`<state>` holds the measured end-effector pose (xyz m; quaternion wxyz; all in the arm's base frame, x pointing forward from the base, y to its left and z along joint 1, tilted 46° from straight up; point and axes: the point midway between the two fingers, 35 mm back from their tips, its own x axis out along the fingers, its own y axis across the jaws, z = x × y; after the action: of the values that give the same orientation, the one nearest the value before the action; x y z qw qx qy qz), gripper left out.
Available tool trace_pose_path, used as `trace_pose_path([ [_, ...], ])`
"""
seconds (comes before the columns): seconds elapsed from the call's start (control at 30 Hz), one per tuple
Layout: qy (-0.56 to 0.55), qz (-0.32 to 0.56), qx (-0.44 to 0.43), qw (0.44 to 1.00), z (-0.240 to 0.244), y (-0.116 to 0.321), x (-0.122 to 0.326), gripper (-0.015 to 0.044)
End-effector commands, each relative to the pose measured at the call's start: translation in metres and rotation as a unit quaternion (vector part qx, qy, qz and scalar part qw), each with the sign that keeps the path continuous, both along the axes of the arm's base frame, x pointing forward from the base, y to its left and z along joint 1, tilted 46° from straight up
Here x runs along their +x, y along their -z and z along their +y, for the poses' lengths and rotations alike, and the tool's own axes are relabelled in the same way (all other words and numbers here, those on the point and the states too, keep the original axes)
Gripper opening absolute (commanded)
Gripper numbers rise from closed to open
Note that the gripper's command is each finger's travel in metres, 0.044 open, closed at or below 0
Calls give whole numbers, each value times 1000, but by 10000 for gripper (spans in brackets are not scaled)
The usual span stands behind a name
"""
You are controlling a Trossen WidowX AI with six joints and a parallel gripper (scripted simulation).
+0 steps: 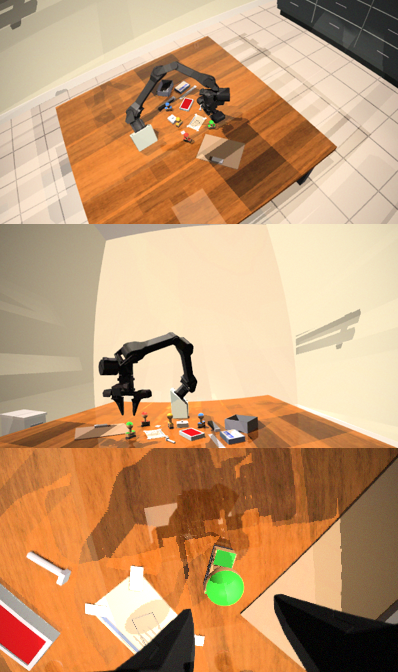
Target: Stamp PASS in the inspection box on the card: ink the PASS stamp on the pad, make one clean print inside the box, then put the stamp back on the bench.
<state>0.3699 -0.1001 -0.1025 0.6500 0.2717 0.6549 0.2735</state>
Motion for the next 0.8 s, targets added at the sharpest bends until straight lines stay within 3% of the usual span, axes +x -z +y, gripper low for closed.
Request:
trace_pose_path([
  [0.0,0,4,1,1000,4,5,-1,219],
  [0.77,1,3,1,1000,32,32,-1,219],
])
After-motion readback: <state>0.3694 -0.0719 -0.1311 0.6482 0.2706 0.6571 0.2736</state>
